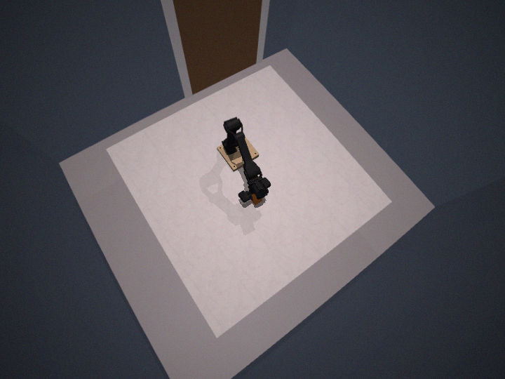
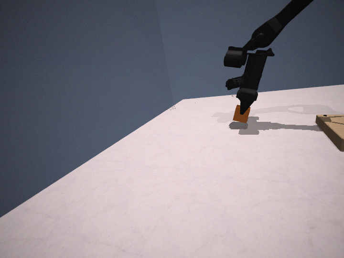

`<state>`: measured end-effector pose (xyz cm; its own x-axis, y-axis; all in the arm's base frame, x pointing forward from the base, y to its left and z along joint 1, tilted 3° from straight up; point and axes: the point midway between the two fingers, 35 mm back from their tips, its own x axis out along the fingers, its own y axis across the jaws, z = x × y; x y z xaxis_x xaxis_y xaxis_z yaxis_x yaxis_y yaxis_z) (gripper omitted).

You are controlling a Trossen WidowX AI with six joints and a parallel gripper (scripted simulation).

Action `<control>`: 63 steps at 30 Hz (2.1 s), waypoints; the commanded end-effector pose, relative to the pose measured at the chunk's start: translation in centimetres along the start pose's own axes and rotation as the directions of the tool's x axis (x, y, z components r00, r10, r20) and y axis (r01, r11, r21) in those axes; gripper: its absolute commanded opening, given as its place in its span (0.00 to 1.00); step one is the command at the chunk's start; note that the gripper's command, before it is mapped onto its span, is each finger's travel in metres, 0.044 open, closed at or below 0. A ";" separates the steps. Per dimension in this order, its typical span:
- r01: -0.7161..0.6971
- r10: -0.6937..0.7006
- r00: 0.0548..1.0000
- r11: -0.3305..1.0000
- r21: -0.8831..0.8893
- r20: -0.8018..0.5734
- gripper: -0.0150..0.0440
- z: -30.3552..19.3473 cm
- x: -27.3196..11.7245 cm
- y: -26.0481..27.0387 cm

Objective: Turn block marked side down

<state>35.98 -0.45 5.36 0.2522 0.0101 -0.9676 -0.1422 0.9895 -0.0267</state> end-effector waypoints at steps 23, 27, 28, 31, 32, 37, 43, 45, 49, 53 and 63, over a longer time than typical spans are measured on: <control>0.001 0.001 0.949 1.000 -0.005 0.315 0.25 -0.2 0.6 -0.1; -0.001 0.002 0.927 1.000 -0.002 0.374 0.25 0.0 1.5 -0.2; -0.001 0.002 0.921 1.000 -0.002 0.389 0.25 0.0 1.6 -0.2; -0.002 0.002 0.902 1.000 -0.001 0.432 0.25 0.0 2.1 -0.2; -0.002 0.002 0.895 1.000 -0.001 0.447 0.25 0.0 2.2 -0.2; -0.003 0.003 0.857 1.000 -0.001 0.516 0.25 -0.1 2.7 -0.2; -0.002 0.003 0.805 1.000 -0.003 0.594 0.25 -0.6 2.9 -0.2; -0.001 0.003 0.786 1.000 -0.004 0.618 0.25 -0.8 2.9 -0.2; 0.002 0.004 0.746 1.000 -0.008 0.666 0.25 -1.2 2.7 -0.1; 0.004 0.004 0.720 1.000 -0.010 0.694 0.25 -1.5 2.5 0.0; 0.004 0.005 0.698 1.000 -0.010 0.716 0.25 -1.5 2.2 0.0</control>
<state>35.15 -0.69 2.88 0.8592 0.1099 -0.4996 -0.1492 0.9880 -0.0393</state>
